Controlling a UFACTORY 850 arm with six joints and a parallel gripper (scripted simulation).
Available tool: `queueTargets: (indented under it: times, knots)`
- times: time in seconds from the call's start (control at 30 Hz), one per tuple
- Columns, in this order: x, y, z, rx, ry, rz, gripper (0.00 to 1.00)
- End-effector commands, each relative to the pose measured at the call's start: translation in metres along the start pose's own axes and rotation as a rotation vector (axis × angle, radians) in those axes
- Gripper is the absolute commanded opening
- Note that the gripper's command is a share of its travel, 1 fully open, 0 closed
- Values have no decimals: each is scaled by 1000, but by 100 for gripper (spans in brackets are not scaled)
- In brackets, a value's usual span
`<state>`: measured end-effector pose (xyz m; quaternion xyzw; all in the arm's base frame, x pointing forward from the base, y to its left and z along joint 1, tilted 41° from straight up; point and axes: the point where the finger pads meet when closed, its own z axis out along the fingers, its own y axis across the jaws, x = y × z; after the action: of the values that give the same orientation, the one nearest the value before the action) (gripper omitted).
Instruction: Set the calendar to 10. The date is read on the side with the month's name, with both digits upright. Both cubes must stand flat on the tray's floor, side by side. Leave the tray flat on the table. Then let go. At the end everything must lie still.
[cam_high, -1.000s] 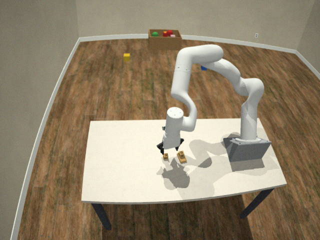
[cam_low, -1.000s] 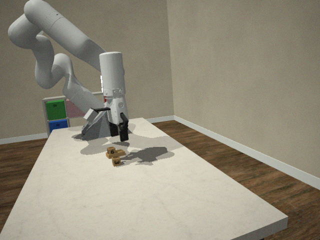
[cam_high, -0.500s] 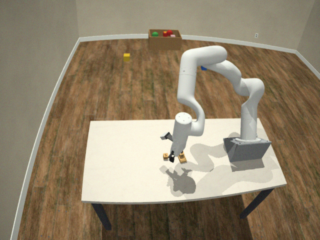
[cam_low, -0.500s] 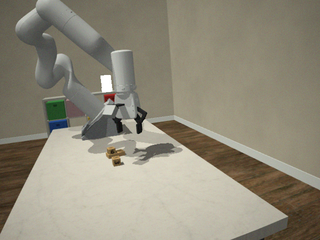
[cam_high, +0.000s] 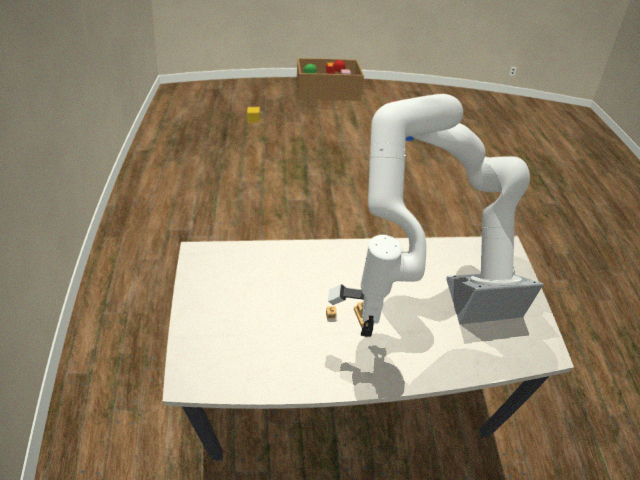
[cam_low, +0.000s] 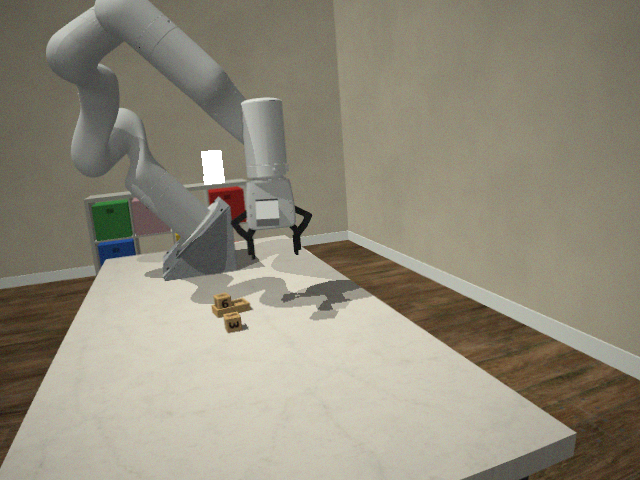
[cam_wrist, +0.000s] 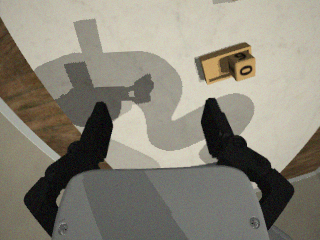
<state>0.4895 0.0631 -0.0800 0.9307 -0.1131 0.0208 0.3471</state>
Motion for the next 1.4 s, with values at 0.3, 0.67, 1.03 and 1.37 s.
queueTargets:
  times: [0.3, 0.67, 1.03, 1.37]
  knots:
    - [-12, -10, -1, -2, -9, -173, 100]
    - [-12, -10, 28, -2, -10, -173, 100]
    - [-12, -10, 57, -2, -10, -173, 100]
    - [-12, -10, 59, -2, -10, -173, 100]
